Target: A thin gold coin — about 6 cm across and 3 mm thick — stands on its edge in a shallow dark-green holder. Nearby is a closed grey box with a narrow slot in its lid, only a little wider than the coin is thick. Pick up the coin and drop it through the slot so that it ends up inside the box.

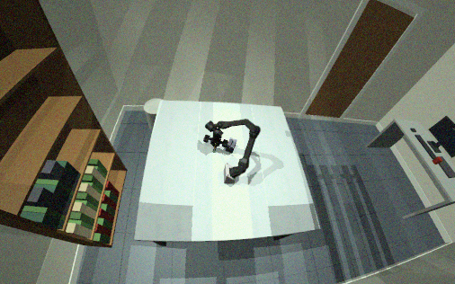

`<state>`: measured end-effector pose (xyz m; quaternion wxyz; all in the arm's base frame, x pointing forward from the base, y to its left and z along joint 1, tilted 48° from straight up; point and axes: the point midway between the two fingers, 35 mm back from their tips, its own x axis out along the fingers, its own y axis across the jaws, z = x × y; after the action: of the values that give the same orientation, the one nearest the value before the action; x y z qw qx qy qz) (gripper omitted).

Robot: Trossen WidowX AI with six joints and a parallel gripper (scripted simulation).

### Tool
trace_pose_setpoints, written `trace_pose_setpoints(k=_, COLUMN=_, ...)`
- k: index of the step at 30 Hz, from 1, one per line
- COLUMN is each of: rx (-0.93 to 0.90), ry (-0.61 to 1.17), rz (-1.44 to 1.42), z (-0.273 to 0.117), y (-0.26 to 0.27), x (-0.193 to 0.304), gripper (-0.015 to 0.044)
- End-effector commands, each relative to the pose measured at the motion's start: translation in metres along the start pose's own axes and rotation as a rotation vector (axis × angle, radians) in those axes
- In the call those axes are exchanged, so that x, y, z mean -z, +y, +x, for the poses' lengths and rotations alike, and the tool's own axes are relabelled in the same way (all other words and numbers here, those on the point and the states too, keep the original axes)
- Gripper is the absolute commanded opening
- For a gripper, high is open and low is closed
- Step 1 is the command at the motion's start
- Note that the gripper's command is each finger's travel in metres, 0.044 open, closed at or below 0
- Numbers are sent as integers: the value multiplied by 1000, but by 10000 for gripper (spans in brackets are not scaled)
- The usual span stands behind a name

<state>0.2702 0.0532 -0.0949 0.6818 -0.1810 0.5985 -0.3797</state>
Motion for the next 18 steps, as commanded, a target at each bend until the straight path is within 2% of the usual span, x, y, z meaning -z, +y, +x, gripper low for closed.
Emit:
trace_pose_setpoints(k=1, rx=-14, ry=-5, rz=13, z=-15, y=3, x=-3, gripper=0)
trace_pose_setpoints(k=18, rx=-7, ry=5, rz=36, z=-58, y=2, x=-3, gripper=0)
